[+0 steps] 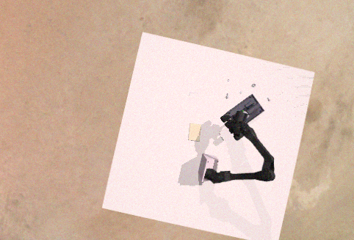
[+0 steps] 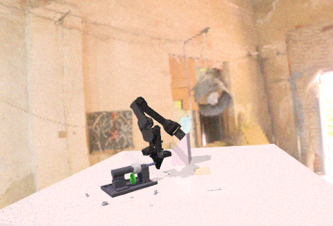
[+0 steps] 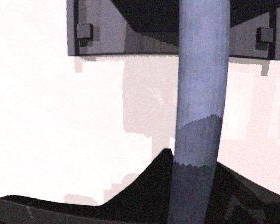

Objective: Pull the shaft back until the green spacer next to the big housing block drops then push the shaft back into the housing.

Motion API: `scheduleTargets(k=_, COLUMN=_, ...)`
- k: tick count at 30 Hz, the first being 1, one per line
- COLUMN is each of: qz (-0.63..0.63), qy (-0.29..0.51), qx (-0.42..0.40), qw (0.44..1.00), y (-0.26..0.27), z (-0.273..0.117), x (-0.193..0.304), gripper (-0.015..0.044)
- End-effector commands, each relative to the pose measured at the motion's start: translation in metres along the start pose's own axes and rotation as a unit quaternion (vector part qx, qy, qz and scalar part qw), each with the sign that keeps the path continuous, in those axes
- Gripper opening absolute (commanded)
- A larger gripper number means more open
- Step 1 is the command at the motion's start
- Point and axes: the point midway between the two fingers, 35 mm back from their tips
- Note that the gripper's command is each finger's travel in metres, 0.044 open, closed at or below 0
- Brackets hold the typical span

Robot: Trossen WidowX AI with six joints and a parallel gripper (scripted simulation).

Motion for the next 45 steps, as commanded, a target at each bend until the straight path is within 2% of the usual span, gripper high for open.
scheduleTargets(k=1, qz=-0.001, qy=0.003, qx=-0.001, qw=1.0, y=0.0, z=0.0, x=-0.001, gripper=0.0)
scheduleTargets(k=45, qz=-0.001, qy=0.002, qx=-0.001, qw=1.0, y=-0.001, z=-0.001, x=-0.013, gripper=0.0)
Point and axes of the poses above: the point midway between the two fingers, 35 mm back from their tips, its own z axis out along the fingers, its own y axis across the jaws, x = y × z, and after that the axes turned 9 degrees about -z, right-handed
